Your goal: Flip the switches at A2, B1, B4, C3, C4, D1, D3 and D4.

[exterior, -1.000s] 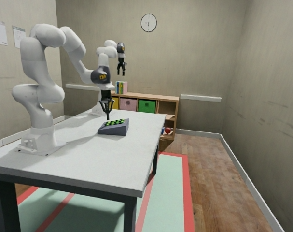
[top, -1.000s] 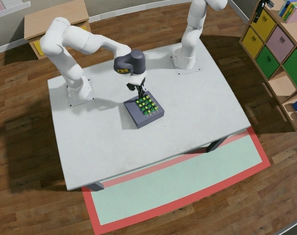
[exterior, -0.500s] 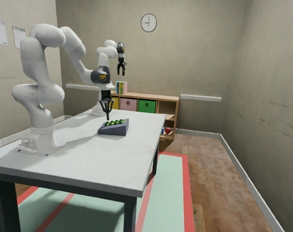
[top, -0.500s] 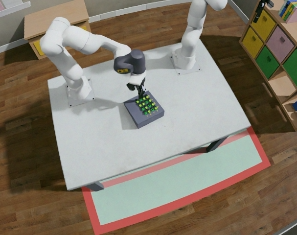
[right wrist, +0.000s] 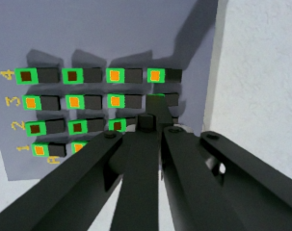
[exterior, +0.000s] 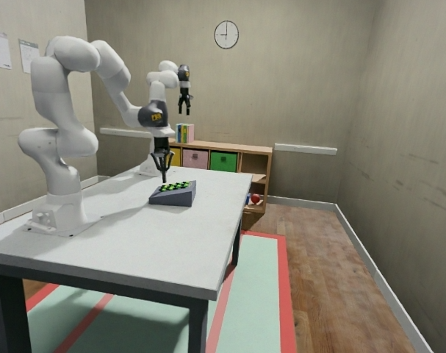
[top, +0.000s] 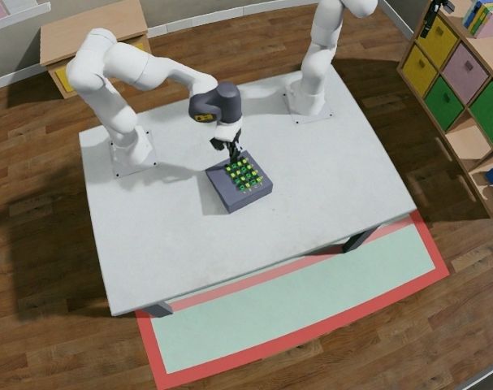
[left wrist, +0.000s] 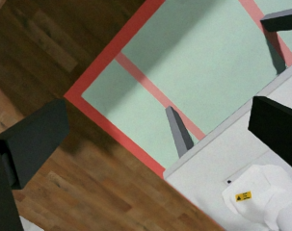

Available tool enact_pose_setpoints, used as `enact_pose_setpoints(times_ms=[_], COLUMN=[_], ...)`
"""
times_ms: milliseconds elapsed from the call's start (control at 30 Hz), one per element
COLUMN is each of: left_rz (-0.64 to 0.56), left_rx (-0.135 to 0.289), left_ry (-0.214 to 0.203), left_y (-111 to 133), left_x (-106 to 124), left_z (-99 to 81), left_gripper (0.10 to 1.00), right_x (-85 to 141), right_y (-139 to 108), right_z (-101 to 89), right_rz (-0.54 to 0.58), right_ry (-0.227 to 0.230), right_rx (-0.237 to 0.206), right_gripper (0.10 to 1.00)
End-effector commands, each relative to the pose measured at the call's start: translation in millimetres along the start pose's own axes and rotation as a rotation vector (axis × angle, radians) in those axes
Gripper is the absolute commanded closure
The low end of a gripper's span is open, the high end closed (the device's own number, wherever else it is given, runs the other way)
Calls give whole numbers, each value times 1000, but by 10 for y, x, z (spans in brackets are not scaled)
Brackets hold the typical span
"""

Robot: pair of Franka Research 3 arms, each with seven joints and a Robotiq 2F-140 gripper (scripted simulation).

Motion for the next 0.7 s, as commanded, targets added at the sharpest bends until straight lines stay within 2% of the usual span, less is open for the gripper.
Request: enact_pose_setpoints(times_ms=[0,367,667], left_rz=[6,6,6], left_rx=[-4,-4,-4], left_ry=[-2,-2,-2], left_y=[14,14,14], left_x=[-8,-8,-8], left_z=[2,2,2], left_gripper=[98,98,98], right_x=[6,8,8], right_y=[-4,-6,-6], right_z=[2,12,149], right_rz=[6,6,6], right_ry=[0,0,0], right_rx=[1,1,1], right_gripper=[999,999,999])
Point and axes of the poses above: on each arm, the point where the finger pads meet when closed, its own z axis out along the fingers, its own x axis across the jaws, y = z × x, the point moved 4 cm from there along -z, back along the fingers, and after that the axes turned 9 degrees about -z, right-handed, at the moved point
